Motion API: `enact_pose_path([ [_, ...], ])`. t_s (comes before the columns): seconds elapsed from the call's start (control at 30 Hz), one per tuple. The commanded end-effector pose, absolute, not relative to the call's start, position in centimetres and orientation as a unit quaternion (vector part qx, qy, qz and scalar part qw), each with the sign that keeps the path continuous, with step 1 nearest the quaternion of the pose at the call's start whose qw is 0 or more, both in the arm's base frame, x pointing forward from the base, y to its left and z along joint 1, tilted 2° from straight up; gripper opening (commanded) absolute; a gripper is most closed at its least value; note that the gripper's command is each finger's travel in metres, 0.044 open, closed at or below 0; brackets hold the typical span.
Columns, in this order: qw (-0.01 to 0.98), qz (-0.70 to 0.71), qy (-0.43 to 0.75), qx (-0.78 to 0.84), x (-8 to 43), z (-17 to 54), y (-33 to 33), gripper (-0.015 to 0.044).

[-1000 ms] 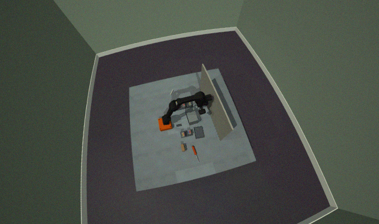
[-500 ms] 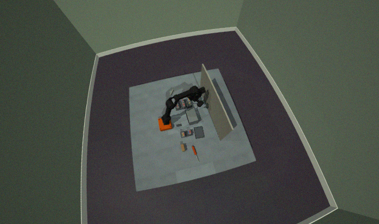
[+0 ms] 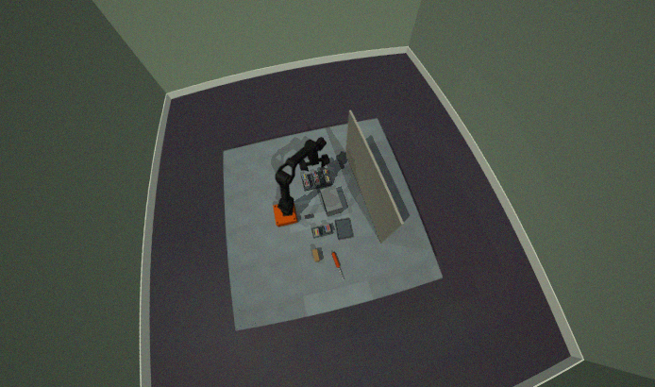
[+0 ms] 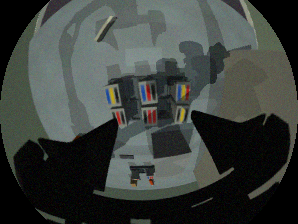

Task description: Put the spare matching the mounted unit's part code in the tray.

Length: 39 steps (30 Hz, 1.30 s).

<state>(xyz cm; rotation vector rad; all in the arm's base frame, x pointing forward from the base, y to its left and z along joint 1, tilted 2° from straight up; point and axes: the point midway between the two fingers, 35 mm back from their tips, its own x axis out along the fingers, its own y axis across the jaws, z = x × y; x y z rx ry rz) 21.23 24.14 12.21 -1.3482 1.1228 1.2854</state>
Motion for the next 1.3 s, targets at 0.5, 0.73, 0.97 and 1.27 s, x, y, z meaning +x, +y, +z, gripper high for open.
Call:
enact_pose_path([
  [0.5, 0.456, 0.533, 0.442, -0.559, 20.9, 8.2, 24.8, 0.03],
  [0.73, 0.456, 0.533, 0.442, -0.559, 20.9, 7.9, 24.8, 0.03],
  [0.97, 0.457, 0.533, 0.442, -0.559, 21.0, 6.8, 24.9, 0.03],
  [1.27, 0.457, 0.533, 0.442, -0.559, 21.1, 5.4, 25.0, 0.03],
])
